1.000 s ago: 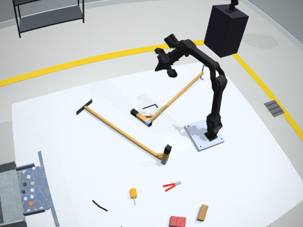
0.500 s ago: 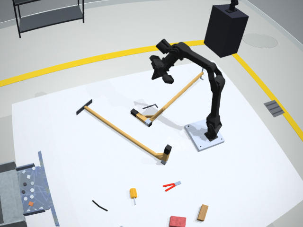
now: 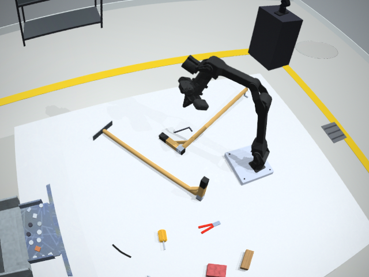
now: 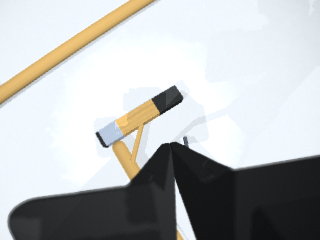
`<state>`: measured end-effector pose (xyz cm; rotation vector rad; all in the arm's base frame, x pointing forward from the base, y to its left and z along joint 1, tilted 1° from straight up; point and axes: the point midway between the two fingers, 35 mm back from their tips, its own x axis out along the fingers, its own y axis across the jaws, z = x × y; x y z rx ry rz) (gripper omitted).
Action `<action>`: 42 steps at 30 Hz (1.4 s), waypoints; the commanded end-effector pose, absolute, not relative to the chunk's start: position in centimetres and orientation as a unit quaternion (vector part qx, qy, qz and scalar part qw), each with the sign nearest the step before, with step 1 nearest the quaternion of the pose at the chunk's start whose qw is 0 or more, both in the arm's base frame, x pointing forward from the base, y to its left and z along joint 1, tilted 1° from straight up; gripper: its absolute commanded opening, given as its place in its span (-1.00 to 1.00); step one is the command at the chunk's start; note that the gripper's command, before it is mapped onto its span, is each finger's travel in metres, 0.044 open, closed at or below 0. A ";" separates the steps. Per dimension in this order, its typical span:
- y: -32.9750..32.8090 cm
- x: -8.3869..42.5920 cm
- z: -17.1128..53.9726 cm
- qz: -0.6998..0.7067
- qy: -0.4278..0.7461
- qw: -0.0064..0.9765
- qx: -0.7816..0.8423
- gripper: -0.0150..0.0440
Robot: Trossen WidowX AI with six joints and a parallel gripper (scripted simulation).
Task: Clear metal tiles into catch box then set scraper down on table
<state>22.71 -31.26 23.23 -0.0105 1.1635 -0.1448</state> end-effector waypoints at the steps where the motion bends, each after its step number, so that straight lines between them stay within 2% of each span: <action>1: -30.2 23.4 22.6 -0.065 0.564 0.823 0.015 -0.49; 42: -19.0 28.3 20.0 -0.092 0.686 0.715 0.095 -0.49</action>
